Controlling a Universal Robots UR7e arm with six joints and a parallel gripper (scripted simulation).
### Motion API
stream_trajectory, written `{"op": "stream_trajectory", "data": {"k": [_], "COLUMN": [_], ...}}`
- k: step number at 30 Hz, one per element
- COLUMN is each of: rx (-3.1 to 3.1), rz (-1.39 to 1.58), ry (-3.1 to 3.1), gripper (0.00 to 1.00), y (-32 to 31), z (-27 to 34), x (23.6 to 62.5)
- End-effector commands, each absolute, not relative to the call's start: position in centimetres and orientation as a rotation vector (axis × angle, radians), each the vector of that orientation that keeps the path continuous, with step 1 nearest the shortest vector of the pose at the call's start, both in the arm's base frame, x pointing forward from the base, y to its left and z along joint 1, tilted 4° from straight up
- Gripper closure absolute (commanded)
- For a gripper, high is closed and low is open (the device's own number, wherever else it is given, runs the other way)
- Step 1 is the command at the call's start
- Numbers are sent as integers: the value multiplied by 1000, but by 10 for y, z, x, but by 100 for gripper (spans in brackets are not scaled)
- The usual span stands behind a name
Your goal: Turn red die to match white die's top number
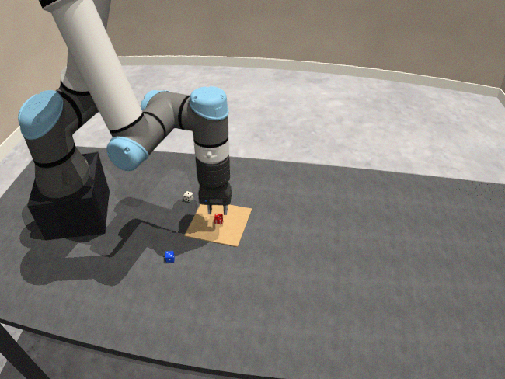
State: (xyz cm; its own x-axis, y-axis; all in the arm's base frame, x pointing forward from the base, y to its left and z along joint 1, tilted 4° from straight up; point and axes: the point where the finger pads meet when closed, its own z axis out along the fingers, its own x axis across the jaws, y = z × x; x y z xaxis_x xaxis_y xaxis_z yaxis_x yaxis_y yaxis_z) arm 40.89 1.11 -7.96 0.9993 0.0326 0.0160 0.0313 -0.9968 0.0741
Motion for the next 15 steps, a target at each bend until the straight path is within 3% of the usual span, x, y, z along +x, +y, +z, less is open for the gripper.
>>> {"op": "stream_trajectory", "data": {"k": [1,15], "rx": [3067,3067], "rz": [29,29], "ry": [49,49], "gripper": [30,30], "y": [11,10], "z": [-83,-86], "x": [410,410]}}
